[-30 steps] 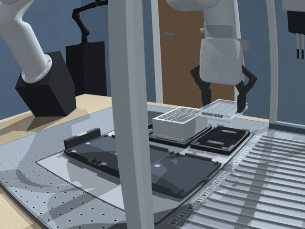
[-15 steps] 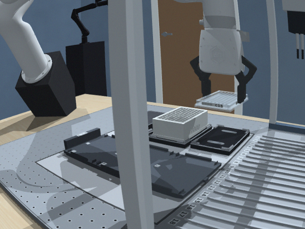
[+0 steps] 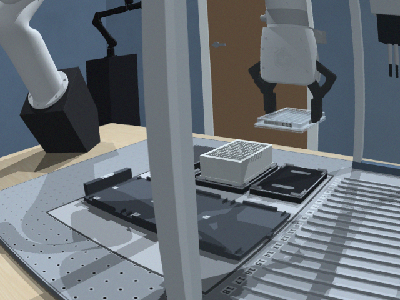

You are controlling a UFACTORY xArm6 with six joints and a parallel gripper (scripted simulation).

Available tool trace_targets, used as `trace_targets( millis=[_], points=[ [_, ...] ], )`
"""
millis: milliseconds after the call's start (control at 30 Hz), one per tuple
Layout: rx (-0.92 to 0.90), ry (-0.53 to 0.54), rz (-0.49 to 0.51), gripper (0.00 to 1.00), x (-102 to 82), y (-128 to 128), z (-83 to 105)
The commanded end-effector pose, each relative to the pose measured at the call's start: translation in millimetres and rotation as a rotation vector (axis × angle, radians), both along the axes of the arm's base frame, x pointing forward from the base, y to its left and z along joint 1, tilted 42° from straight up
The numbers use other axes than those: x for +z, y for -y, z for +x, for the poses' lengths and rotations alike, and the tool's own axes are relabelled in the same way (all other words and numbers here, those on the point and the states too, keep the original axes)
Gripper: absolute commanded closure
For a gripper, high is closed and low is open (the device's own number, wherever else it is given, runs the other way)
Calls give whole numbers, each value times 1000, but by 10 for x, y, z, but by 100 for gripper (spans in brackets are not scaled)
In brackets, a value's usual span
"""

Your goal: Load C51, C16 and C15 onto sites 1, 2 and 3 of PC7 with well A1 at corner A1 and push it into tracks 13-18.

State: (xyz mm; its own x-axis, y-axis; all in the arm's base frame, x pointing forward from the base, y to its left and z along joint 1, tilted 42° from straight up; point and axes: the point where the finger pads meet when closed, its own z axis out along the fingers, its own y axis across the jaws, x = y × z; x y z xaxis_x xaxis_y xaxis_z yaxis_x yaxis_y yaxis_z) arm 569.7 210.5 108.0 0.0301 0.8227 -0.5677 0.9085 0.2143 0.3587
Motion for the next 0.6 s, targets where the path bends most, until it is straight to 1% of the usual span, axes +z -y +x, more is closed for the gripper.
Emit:
trace_targets(
  millis=[0,400,567],
  points=[
    [2,3,2,100,67,-50,-24],
    [2,3,2,100,88,-65,-35],
    [-6,8,6,100,231,140,-37]
  ],
)
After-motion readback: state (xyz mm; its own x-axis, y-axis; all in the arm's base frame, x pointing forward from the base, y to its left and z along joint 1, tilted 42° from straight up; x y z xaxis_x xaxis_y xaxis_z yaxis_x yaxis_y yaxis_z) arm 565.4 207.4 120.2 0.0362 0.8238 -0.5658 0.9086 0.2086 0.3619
